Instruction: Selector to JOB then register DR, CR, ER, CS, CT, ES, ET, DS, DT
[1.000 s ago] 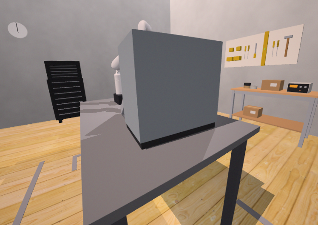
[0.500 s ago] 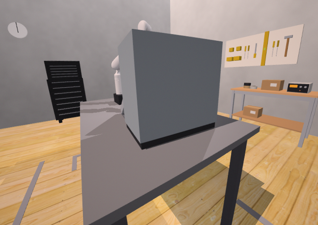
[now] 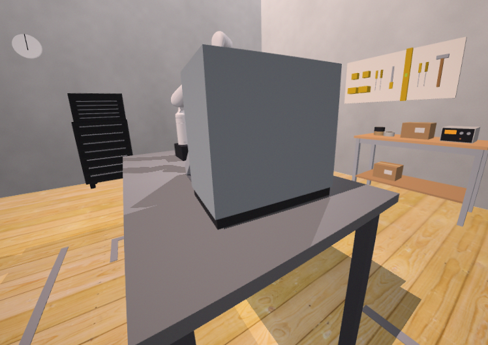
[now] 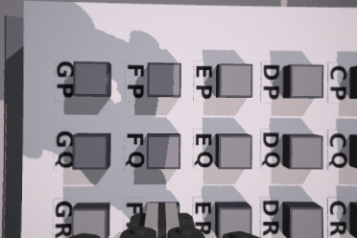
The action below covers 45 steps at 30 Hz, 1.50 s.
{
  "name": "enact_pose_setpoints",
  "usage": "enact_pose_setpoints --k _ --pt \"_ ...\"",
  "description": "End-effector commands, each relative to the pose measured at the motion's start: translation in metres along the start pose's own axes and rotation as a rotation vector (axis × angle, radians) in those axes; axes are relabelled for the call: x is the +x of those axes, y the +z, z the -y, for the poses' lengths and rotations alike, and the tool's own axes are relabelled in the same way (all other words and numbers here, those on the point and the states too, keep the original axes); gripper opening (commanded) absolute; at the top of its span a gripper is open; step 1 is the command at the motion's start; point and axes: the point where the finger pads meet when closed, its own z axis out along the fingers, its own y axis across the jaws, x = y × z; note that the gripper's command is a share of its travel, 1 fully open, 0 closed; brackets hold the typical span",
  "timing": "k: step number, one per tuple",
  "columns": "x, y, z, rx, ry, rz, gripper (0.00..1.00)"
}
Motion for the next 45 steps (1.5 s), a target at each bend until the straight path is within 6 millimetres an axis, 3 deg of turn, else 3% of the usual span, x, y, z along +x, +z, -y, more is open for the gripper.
enact_pose_setpoints --k 1,29,41,45 --pt "0.000 0.000 -0.001 -0.001 0.000 0.000 0.10" --pt "0.000 -0.030 -0.001 -0.001 0.000 0.000 0.10" --pt "-0.001 -0.033 -0.001 -0.001 0.000 0.000 0.10" --pt "-0.011 -0.033 -0.001 -0.001 0.000 0.000 0.10"
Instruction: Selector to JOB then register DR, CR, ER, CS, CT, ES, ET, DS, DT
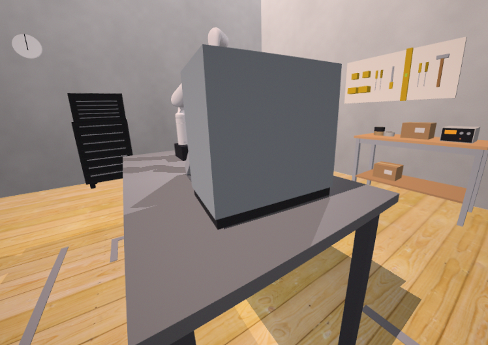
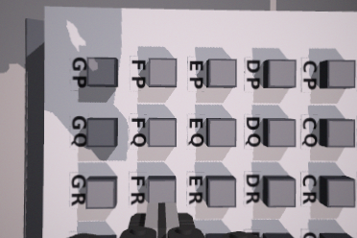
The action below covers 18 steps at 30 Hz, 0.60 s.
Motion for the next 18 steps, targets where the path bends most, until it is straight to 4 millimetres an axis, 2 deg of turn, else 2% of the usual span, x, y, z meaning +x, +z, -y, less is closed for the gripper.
enact_pose_setpoints --k 1,7,18 --pt "-0.009 0.000 0.000 -0.001 -0.002 -0.002 0.10" --pt "-0.027 0.000 0.000 -0.001 -0.002 -0.002 0.10" --pt "-0.028 0.003 0.000 -0.001 -0.002 -0.002 0.10"
